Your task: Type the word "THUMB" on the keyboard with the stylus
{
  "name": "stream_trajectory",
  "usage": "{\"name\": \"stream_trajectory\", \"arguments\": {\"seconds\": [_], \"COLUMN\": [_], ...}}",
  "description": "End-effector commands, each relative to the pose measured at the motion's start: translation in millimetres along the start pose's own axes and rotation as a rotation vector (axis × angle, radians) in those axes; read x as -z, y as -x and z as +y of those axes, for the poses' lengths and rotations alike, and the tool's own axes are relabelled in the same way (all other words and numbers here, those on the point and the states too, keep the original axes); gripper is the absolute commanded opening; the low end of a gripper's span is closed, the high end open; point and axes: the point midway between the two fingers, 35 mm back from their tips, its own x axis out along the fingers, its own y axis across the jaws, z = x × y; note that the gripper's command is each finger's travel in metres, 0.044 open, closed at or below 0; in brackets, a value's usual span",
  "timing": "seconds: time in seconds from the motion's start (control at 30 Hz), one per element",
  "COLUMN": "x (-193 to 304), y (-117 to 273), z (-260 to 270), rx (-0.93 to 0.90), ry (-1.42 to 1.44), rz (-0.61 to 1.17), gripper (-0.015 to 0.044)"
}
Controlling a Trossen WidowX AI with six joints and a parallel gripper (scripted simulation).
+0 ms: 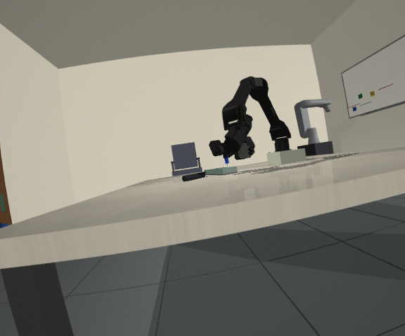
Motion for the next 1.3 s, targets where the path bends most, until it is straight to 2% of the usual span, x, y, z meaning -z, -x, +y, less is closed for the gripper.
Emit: {"name": "stream_trajectory", "arguments": {"seconds": [0.0, 0.47, 0.57, 0.67, 0.97, 1.27], "x": [19.3, 24.6, 24.6, 27.3, 38.6, 20.1], "y": [11.5, 14.1, 14.1, 12.1, 4.0, -5.4], "z": [-0.1, 0.7, 0.7, -3.7, -20.5, -20.8], "rx": [0.005, 0.004, 0.004, 0.004, 0.005, 0.006], "ry": [-0.016, -0.012, -0.012, -0.013, -0.018, -0.018], "rz": [-0.008, -0.005, -0.005, -0.005, -0.003, -0.005], "gripper": [0.0081, 0.0084, 0.0064, 0.0000, 0.0000, 0.0000]}}
